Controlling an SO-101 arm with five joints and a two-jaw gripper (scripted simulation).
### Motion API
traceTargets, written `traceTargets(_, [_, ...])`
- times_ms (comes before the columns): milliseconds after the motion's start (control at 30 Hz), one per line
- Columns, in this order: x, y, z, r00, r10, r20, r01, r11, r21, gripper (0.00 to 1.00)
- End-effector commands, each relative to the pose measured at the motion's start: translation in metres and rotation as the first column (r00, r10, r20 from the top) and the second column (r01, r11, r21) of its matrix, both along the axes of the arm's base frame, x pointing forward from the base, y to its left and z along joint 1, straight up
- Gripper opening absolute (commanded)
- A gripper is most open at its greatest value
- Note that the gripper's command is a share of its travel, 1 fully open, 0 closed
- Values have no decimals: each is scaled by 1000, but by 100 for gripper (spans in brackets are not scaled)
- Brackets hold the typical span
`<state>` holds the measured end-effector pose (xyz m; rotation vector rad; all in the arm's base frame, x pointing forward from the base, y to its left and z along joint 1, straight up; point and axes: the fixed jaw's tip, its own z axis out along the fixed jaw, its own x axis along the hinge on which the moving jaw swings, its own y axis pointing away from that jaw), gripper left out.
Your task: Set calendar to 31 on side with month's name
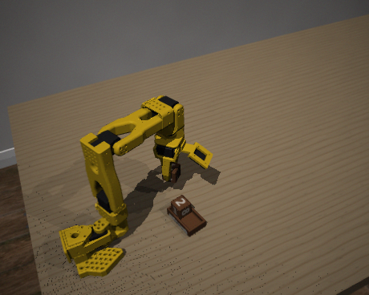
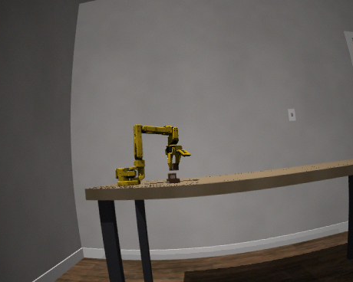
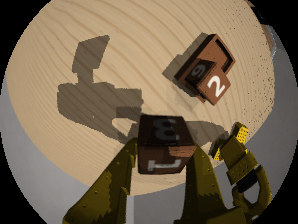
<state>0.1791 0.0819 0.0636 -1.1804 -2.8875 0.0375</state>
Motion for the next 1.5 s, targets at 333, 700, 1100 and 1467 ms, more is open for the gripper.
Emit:
traceTargets(333, [-38, 90, -2, 901, 431, 52, -432, 901, 24, 0])
traceTargets(700, [-55, 107, -4, 851, 523, 52, -525, 851, 24, 0])
traceTargets(1100, [-53, 110, 0, 850, 522, 76, -525, 850, 35, 0])
traceTargets(1467, [-53, 110, -1, 850, 522, 76, -525, 850, 35, 0])
